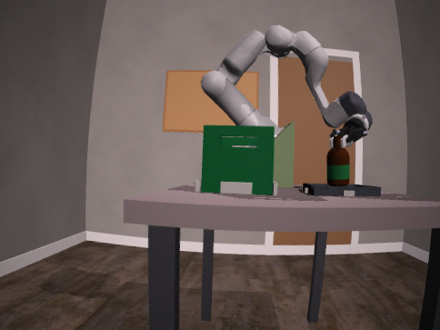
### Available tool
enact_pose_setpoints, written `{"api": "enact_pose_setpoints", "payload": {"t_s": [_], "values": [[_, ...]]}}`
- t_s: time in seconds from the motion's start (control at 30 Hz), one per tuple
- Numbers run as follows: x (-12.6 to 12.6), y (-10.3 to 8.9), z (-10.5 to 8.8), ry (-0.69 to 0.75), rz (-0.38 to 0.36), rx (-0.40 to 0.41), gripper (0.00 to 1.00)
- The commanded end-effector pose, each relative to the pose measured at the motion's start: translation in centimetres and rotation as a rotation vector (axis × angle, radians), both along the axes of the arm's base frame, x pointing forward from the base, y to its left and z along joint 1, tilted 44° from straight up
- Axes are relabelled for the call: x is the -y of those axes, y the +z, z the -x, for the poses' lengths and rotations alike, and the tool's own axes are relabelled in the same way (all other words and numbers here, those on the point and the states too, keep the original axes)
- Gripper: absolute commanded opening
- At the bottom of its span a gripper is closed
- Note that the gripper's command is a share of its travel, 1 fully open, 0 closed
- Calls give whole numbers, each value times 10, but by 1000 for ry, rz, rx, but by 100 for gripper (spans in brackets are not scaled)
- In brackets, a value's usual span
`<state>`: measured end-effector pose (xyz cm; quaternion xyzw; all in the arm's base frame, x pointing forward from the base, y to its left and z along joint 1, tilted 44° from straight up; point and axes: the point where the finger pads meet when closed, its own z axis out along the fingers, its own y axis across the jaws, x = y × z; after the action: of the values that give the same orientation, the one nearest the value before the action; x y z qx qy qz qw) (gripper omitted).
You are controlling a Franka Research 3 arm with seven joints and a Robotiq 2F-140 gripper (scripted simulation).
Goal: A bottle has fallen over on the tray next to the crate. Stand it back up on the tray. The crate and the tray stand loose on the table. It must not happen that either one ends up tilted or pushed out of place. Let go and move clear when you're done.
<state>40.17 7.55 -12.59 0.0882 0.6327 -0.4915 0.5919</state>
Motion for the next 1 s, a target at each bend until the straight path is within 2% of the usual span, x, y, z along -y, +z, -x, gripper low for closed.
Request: {"api": "enact_pose_setpoints", "payload": {"t_s": [0.0,0.97], "values": [[1,-2,-2,2,-9,10,0],[8,-9,-1,2,-9,10,0]]}}
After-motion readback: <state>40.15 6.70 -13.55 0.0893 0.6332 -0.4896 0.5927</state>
